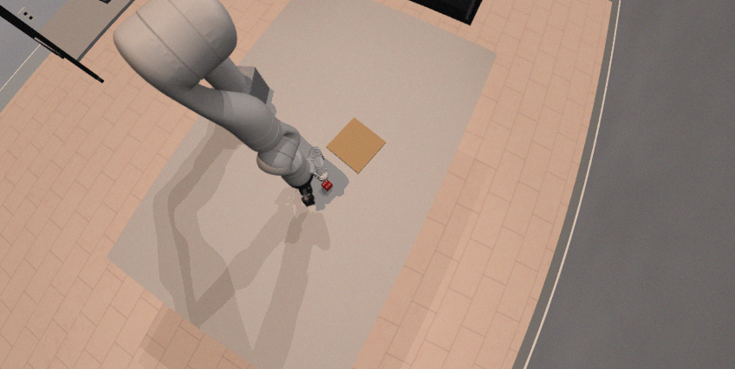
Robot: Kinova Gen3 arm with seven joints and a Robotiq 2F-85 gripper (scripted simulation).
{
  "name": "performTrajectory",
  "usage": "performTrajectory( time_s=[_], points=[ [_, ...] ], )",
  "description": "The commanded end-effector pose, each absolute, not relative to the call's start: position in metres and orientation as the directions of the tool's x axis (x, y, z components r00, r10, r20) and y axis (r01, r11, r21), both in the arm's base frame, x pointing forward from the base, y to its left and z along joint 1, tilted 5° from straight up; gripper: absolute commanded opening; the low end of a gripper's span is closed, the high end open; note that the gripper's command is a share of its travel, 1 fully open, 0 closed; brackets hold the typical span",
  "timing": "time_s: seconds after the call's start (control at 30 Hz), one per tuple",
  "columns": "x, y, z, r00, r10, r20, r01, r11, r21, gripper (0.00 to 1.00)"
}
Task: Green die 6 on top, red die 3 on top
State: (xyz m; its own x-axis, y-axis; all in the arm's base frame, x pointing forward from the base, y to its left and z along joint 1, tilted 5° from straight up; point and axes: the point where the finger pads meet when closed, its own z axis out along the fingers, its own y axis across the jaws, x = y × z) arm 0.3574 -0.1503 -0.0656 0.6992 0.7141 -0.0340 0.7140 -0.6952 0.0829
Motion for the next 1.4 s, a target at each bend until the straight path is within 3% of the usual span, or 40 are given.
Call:
performTrajectory(
  time_s=[0.0,0.7,1.37],
  points=[
    [0.357,-0.149,-0.065,0.699,0.714,-0.034,0.714,-0.695,0.084,1.00],
    [0.295,-0.100,-0.072,0.699,0.714,-0.034,0.714,-0.695,0.084,1.00],
    [0.289,-0.095,-0.072,0.699,0.714,-0.034,0.714,-0.695,0.084,1.00]
  ],
)
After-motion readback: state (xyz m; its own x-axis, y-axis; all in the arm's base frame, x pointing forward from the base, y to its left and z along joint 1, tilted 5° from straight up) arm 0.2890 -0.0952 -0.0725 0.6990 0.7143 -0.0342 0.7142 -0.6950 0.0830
